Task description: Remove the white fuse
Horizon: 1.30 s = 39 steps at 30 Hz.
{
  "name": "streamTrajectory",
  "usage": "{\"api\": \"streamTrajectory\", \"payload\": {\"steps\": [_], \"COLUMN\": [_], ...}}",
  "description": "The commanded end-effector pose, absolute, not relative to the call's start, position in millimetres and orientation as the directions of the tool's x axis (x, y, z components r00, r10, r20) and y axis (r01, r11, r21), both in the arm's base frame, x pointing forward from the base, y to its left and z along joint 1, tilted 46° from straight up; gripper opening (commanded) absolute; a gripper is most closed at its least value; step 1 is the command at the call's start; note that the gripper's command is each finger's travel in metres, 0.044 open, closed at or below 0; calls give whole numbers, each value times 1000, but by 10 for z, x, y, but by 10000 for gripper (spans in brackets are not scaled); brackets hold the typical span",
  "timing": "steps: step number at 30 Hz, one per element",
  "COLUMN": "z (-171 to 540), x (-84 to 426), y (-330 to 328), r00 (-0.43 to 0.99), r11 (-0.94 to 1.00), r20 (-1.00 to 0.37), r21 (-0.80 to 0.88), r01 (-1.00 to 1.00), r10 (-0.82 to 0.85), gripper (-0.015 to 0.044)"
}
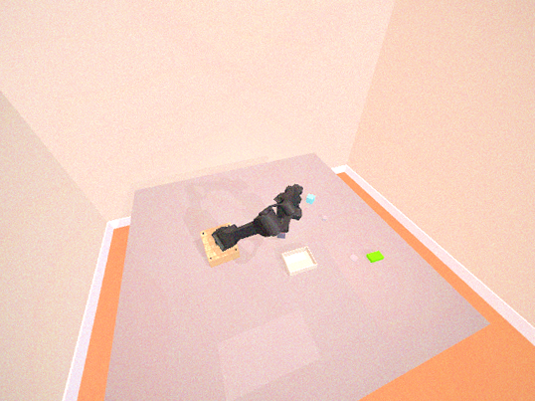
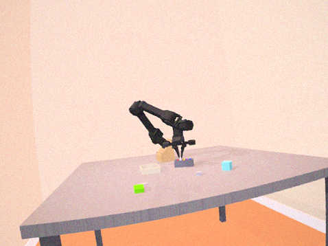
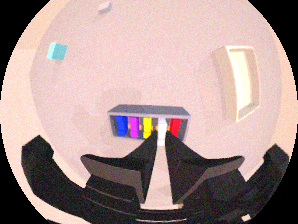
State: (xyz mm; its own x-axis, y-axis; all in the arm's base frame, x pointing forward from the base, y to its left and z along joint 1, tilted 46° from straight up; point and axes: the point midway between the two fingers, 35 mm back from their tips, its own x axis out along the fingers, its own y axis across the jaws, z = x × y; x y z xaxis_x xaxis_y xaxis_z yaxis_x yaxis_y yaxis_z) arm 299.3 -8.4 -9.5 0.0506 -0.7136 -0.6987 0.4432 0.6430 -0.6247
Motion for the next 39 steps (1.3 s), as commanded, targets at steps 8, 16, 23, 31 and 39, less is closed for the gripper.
{"api": "streamTrajectory", "payload": {"steps": [8,16,23,31,39], "z": [-45,-18,7,34,62], "x": [2999,2996,2993,2989,2985], "y": [-33,-5,20,49,76], "r00": [55,54,54,54,54], "r11": [645,645,645,645,644], "r20": [-701,-701,-701,-700,-700], "r21": [-619,-619,-620,-620,-621], "r01": [449,448,448,447,446], "r10": [-711,-711,-711,-712,-712], "gripper": [0,0,0,0,0]}}
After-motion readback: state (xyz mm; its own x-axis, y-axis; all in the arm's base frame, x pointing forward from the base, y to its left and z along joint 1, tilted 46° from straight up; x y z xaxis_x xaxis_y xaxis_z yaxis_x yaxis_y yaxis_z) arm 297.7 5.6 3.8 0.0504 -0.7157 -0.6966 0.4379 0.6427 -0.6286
